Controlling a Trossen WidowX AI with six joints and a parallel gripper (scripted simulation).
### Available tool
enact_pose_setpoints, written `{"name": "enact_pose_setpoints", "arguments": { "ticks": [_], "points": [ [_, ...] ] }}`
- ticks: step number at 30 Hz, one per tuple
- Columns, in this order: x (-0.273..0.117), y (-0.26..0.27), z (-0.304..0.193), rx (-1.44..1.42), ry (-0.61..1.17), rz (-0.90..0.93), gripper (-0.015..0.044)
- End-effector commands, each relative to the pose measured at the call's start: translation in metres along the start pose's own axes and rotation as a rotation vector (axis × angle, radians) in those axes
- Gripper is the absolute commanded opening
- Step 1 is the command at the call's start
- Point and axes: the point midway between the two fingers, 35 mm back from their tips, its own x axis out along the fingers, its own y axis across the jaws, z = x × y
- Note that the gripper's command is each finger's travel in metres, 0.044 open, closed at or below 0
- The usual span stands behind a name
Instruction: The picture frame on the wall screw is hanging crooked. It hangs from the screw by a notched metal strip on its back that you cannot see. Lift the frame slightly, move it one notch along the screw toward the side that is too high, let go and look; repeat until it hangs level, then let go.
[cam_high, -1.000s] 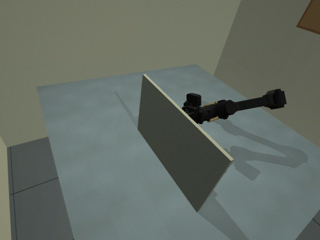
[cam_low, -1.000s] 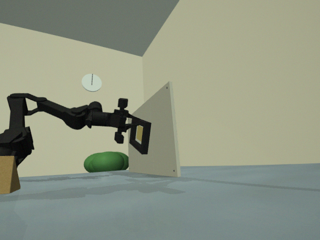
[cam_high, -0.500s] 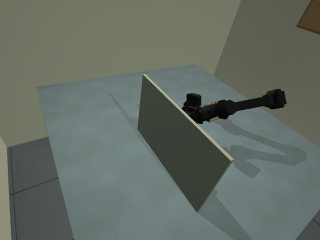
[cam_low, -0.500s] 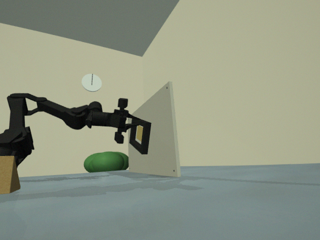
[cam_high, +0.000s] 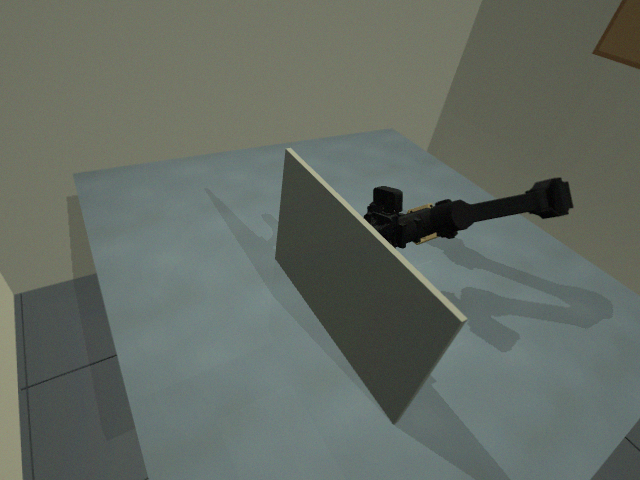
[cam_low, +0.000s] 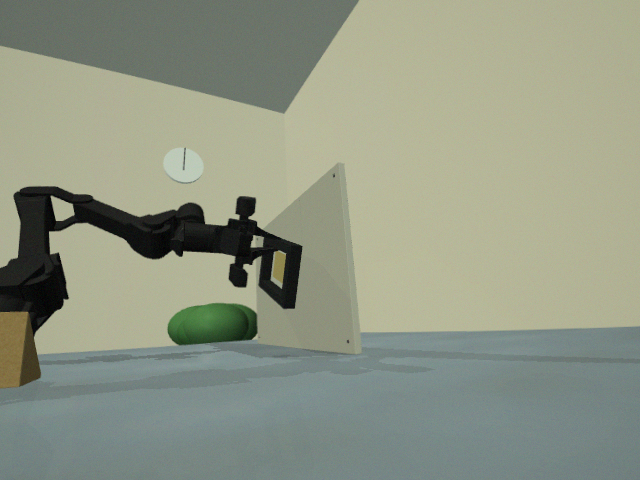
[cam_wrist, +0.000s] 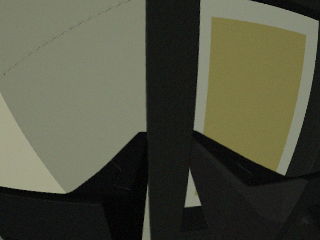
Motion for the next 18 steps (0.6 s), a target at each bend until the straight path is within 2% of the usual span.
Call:
{"name": "enact_pose_setpoints", "arguments": {
  "ticks": [1, 18],
  "points": [
    [0.0004, 0.0030, -0.0039, 0.002, 0.008, 0.012, 0.0000],
    [0.0004, 0.0035, -0.0064, 0.002, 0.008, 0.012, 0.0000]
  ]
}}
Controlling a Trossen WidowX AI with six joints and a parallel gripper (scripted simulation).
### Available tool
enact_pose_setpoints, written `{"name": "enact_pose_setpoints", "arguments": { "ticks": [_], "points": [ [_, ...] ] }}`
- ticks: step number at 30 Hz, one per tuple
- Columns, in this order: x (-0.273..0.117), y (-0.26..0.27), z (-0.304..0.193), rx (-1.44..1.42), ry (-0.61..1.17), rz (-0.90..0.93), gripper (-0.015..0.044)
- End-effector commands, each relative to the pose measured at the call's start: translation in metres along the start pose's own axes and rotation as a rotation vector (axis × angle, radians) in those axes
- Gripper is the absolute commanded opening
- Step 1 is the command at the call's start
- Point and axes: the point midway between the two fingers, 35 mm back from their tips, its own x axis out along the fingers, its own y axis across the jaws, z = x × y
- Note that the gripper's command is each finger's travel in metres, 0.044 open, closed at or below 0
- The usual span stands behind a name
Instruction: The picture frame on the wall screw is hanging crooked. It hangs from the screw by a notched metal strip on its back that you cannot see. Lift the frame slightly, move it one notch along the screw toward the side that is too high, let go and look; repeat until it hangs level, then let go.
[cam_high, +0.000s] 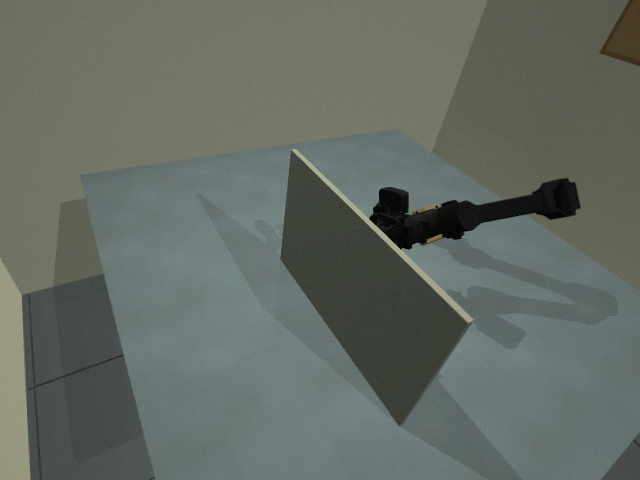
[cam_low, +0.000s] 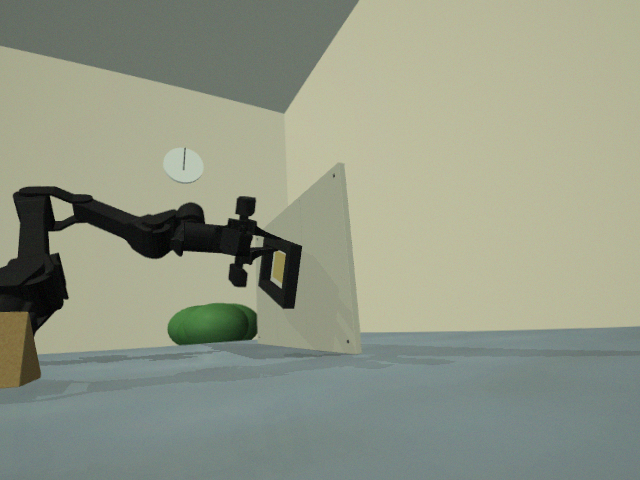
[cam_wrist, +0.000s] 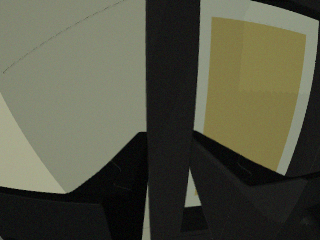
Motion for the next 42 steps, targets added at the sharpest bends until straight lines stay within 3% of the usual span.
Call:
{"name": "enact_pose_setpoints", "arguments": {
  "ticks": [1, 42],
  "points": [
    [0.0004, 0.0038, -0.0056, 0.002, 0.009, 0.014, 0.0000],
    [0.0003, 0.0029, -0.0107, 0.002, 0.010, 0.014, 0.0000]
  ]
}}
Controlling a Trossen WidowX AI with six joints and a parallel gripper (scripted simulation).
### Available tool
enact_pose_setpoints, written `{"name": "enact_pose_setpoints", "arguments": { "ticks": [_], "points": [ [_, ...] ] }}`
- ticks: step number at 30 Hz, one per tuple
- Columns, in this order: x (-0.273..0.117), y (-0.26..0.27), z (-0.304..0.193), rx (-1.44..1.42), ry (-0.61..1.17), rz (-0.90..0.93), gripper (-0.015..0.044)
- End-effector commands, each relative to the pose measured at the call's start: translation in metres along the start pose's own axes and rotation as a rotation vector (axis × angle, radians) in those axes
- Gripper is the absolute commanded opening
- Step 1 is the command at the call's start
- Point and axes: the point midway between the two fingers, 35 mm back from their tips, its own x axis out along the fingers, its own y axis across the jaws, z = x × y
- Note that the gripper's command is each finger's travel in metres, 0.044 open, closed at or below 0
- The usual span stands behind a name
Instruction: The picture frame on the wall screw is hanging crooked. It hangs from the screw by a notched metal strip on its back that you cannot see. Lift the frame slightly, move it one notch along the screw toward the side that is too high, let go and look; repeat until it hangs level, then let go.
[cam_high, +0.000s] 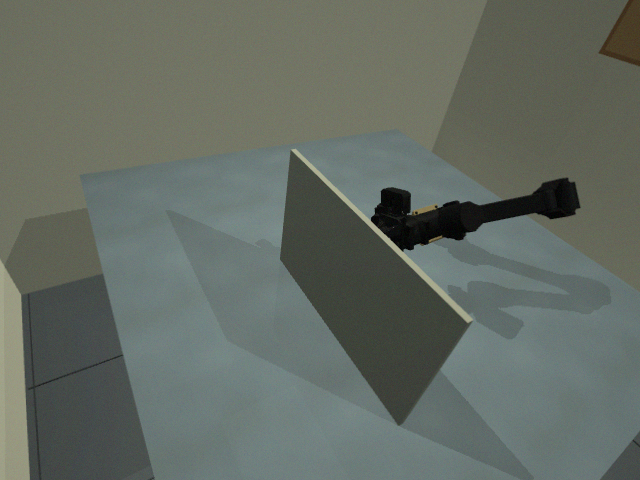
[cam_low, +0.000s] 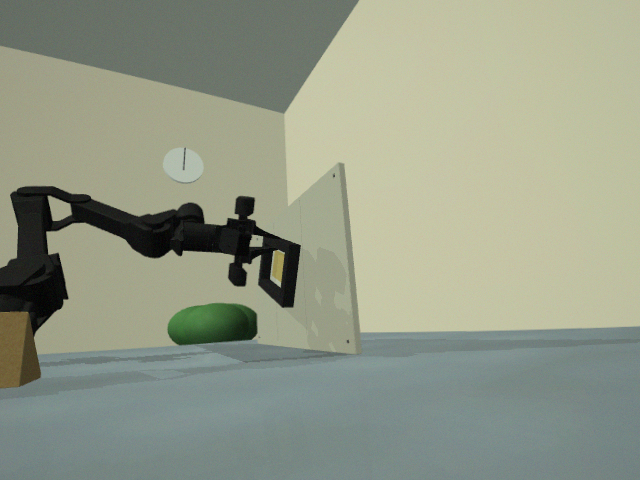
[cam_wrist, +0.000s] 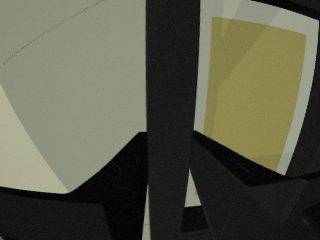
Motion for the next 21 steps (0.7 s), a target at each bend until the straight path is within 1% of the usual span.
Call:
{"name": "enact_pose_setpoints", "arguments": {
  "ticks": [1, 21],
  "points": [
    [0.0005, 0.0024, -0.0048, 0.002, 0.011, 0.009, 0.0000],
    [0.0006, -0.0025, -0.0039, 0.002, 0.012, 0.009, 0.0000]
  ]
}}
